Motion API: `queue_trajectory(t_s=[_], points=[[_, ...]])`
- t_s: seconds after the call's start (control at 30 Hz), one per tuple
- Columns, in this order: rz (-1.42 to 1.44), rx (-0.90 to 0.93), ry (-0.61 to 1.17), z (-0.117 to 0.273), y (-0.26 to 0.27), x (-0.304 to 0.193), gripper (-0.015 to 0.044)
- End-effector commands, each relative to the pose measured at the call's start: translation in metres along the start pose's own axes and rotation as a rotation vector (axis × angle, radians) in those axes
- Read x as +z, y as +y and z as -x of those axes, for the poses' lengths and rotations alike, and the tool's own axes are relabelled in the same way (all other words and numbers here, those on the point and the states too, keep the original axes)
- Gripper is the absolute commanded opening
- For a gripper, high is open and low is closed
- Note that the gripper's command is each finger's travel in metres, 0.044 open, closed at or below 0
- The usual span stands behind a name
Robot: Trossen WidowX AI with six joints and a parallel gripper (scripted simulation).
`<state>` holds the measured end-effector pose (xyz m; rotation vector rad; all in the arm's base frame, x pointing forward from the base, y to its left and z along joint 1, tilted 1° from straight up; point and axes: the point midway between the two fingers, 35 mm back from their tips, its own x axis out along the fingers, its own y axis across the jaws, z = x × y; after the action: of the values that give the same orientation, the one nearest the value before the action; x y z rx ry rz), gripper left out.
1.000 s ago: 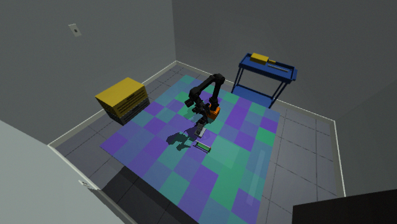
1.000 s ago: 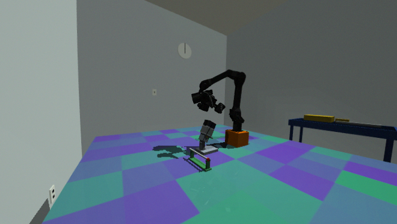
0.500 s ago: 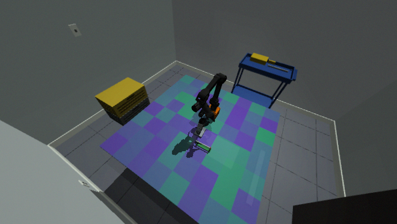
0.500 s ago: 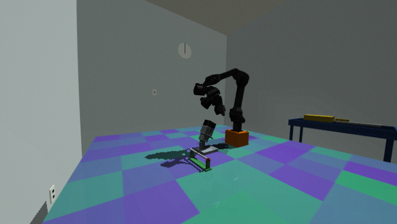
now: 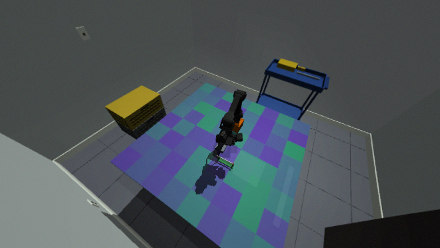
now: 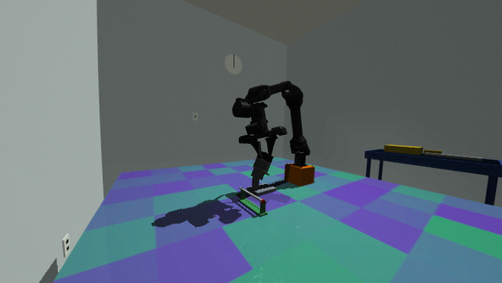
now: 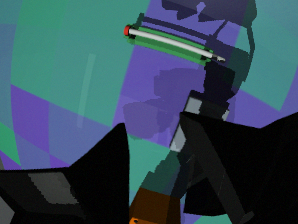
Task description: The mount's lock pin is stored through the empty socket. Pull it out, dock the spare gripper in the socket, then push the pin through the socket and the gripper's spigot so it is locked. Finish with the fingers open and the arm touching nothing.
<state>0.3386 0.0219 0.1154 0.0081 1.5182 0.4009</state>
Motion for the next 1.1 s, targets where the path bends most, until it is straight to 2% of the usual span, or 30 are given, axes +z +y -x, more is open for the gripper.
queue_trajectory(t_s=[0.0, 0.1, 0.63, 1.07], points=[[0.887, -0.299, 0.329, -0.028, -0.014, 0.057, 0.0180], [1.067, -0.341, 0.424, -0.032, -0.016, 0.069, 0.0180], [1.133, -0.341, 0.428, -0.035, -0.019, 0.066, 0.0180], [1.133, -0.341, 0.428, -0.102, -0.037, 0.060, 0.0180]])
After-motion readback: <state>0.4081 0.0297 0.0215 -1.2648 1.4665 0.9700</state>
